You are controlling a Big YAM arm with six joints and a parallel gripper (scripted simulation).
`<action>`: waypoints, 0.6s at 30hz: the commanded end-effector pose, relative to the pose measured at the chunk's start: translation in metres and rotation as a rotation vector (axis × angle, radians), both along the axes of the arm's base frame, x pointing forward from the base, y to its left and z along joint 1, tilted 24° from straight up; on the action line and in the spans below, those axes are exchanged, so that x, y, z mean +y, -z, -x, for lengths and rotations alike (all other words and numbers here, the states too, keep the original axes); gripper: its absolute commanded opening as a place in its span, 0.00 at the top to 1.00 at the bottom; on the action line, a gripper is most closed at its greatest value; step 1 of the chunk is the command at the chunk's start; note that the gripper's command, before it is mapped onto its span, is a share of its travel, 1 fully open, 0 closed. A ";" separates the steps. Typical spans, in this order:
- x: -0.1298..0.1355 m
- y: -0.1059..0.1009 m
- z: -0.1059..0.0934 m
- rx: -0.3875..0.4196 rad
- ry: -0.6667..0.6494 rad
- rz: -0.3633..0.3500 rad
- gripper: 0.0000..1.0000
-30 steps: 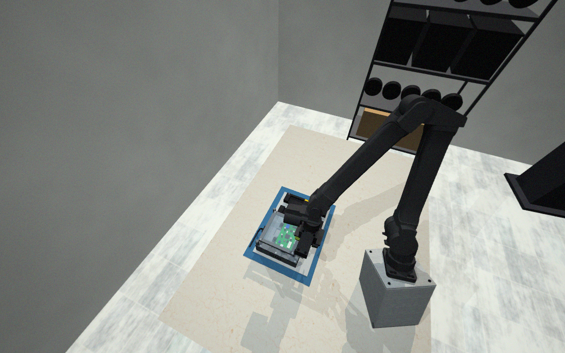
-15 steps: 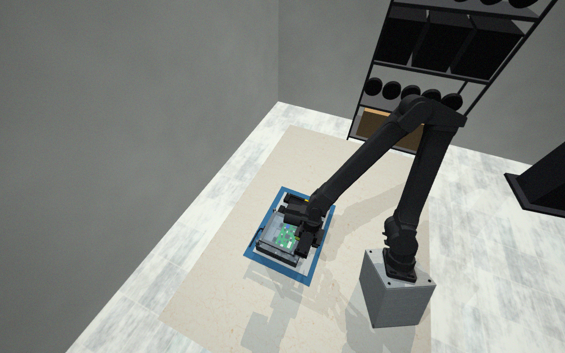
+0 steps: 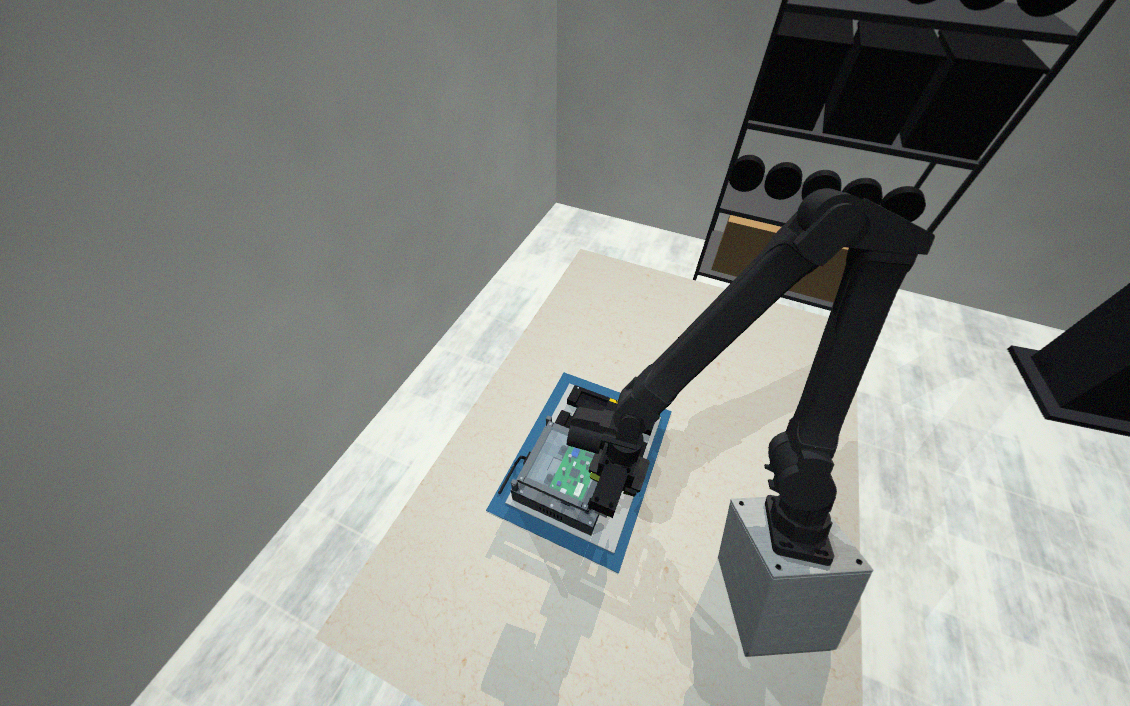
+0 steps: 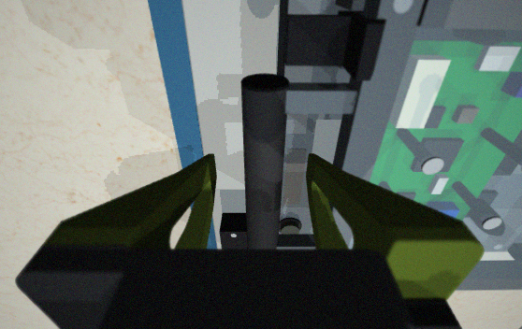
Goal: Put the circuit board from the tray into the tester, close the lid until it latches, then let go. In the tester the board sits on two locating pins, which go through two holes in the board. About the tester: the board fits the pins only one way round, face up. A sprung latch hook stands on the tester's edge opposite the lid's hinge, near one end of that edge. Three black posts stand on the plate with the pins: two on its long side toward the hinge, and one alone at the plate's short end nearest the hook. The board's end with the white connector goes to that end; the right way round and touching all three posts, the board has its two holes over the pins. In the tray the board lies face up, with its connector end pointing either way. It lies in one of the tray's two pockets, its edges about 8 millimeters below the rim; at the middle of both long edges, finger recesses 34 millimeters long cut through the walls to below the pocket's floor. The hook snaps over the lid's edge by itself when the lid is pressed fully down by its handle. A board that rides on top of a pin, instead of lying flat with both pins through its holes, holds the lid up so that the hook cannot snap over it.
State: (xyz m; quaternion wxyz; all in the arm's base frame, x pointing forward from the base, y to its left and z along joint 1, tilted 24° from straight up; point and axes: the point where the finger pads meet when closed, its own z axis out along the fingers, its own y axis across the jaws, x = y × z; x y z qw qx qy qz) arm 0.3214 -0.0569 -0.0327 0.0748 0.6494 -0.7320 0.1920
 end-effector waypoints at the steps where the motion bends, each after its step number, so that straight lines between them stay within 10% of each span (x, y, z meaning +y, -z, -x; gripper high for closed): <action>1: -0.005 -0.005 -0.011 -0.030 0.023 -0.003 0.52; 18: 0.006 -0.025 -0.015 -0.046 0.009 -0.004 0.52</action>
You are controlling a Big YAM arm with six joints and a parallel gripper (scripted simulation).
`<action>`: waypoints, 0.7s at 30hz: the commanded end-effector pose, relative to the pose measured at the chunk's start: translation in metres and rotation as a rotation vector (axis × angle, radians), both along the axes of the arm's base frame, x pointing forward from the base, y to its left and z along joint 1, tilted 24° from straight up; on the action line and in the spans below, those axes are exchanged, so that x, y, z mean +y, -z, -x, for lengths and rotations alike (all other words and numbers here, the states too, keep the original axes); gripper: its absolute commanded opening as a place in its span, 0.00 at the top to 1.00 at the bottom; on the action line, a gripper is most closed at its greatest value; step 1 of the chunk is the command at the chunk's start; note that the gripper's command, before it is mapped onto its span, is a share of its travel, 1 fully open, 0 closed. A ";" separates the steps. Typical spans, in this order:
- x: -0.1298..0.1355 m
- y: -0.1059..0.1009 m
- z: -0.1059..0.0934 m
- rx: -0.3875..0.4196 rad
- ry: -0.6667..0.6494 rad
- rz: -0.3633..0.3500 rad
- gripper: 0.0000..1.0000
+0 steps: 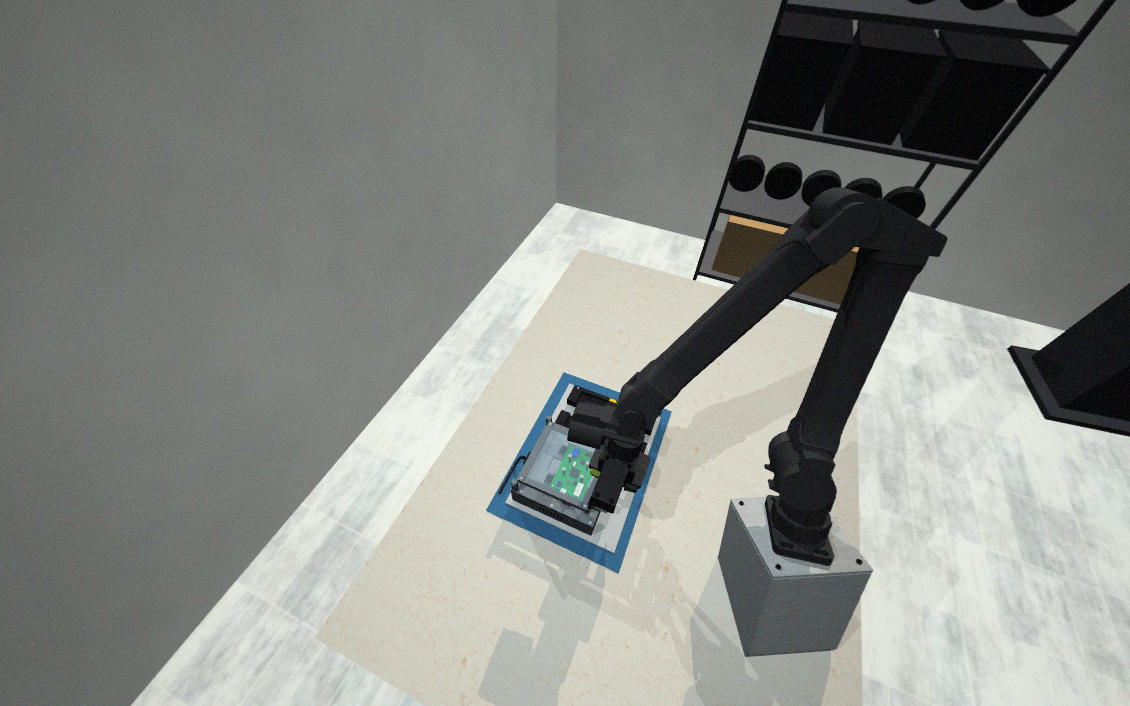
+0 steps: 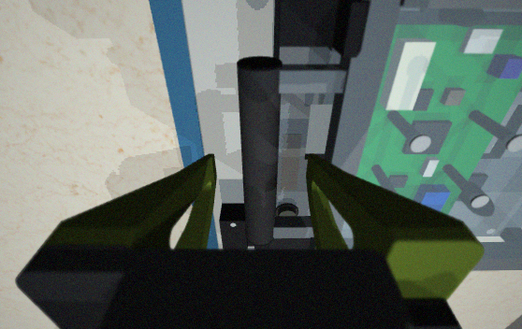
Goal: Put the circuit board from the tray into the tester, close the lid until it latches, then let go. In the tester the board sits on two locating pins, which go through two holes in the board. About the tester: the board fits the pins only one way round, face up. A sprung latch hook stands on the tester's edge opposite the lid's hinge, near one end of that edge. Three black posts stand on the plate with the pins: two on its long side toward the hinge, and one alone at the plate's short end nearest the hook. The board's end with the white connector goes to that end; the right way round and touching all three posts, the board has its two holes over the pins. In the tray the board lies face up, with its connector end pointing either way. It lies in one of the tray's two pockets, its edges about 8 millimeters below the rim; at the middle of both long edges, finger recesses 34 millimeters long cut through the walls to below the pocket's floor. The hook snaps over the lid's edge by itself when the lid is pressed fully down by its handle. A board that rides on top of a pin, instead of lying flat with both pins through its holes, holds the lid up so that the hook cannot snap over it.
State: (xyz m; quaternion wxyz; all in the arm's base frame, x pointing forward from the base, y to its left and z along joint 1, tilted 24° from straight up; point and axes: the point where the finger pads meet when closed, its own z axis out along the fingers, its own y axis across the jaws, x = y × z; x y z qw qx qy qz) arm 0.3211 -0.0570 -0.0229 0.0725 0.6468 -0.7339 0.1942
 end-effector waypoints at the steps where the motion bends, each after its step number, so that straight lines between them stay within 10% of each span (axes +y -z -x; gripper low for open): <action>1: 0.008 -0.018 -0.016 -0.040 0.002 -0.003 0.52; 21: 0.031 -0.070 -0.010 -0.048 -0.005 -0.007 0.52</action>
